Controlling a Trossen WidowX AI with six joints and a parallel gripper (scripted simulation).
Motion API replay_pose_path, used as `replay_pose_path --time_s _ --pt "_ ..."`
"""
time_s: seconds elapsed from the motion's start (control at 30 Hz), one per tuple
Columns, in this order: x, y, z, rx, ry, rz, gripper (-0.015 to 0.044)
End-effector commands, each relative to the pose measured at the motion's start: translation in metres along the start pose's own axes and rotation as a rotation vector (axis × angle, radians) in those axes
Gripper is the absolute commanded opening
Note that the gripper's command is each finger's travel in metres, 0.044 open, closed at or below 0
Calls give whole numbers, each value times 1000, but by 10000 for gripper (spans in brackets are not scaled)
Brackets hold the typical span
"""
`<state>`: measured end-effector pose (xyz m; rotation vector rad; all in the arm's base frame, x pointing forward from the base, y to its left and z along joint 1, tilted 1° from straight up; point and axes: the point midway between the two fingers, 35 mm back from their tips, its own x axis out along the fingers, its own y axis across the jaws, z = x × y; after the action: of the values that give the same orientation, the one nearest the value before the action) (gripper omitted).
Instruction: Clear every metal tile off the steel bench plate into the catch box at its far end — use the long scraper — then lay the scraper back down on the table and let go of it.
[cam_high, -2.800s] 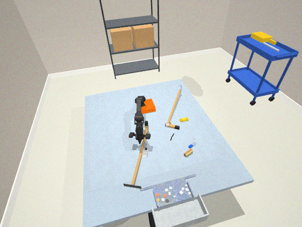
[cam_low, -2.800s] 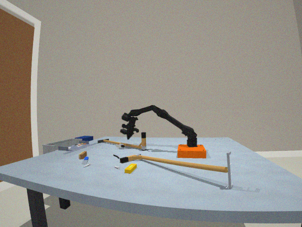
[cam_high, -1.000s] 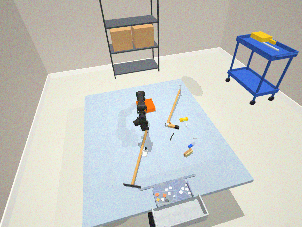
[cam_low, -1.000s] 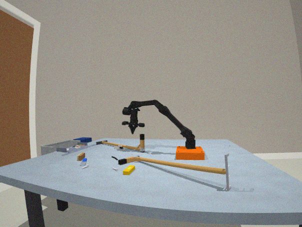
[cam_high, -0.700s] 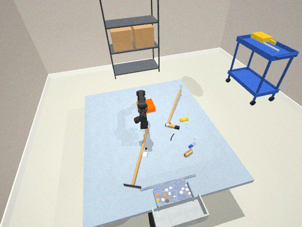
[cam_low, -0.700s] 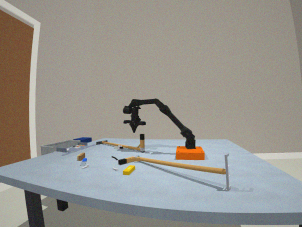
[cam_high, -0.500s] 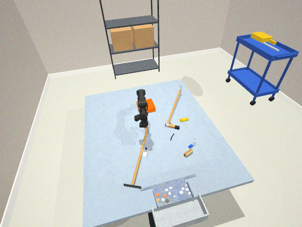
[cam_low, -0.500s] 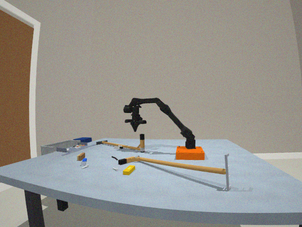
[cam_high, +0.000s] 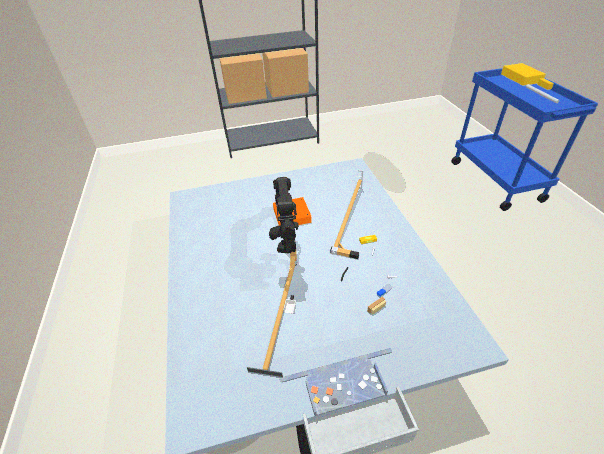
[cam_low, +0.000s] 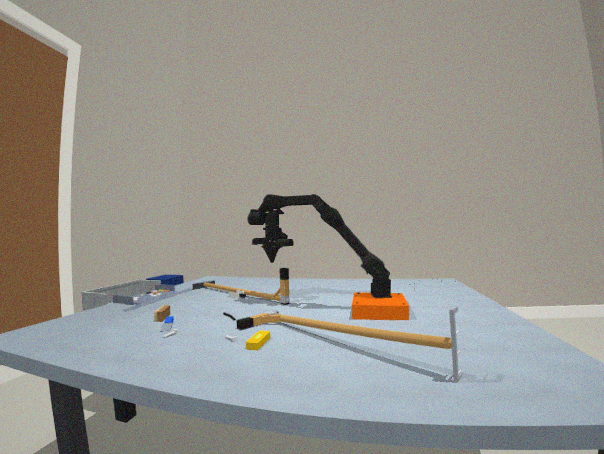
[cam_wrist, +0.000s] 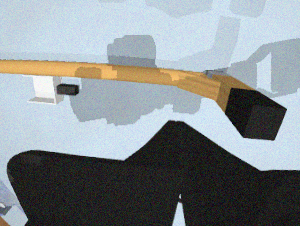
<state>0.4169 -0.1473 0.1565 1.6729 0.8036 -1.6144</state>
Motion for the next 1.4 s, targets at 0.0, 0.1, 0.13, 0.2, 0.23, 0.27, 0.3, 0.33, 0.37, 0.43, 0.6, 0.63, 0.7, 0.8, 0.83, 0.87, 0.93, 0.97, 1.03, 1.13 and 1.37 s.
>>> replay_pose_path --time_s 0.0,0.1,0.13,0.2,0.23,0.27,0.3,0.33,0.37,0.43,0.6,0.63,0.7,0.8,0.83,0.87,0.93,0.97,1.03,1.13,1.37 --pt "7 0 -1 8 2 -6 0" --pt "13 0 -1 8 2 -7 0" --pt "14 1 -1 8 2 -8 0" --pt "18 1 -1 8 1 -9 0" --pt "20 1 -1 8 1 -9 0" --pt "21 1 -1 8 1 -10 0" --pt "23 1 -1 8 1 -10 0" --pt "25 1 -1 8 1 -11 0" --pt "27 1 -1 8 1 -11 0" --pt "30 1 -1 8 0 -12 0" --pt "39 1 -1 8 0 -14 0" --pt "41 1 -1 8 0 -15 0" --pt "44 1 -1 8 -1 -16 0" --pt "49 1 -1 8 -1 -17 0" --pt "51 1 -1 8 -1 -17 0" --pt "53 1 -1 8 -1 -18 0" --pt "57 0 -1 8 -2 -19 0" --pt "58 0 -1 8 -2 -19 0" --pt "62 0 -1 8 -2 -20 0" --pt "67 -1 -1 8 -2 -22 0" --pt "80 -3 0 8 -3 -25 0"
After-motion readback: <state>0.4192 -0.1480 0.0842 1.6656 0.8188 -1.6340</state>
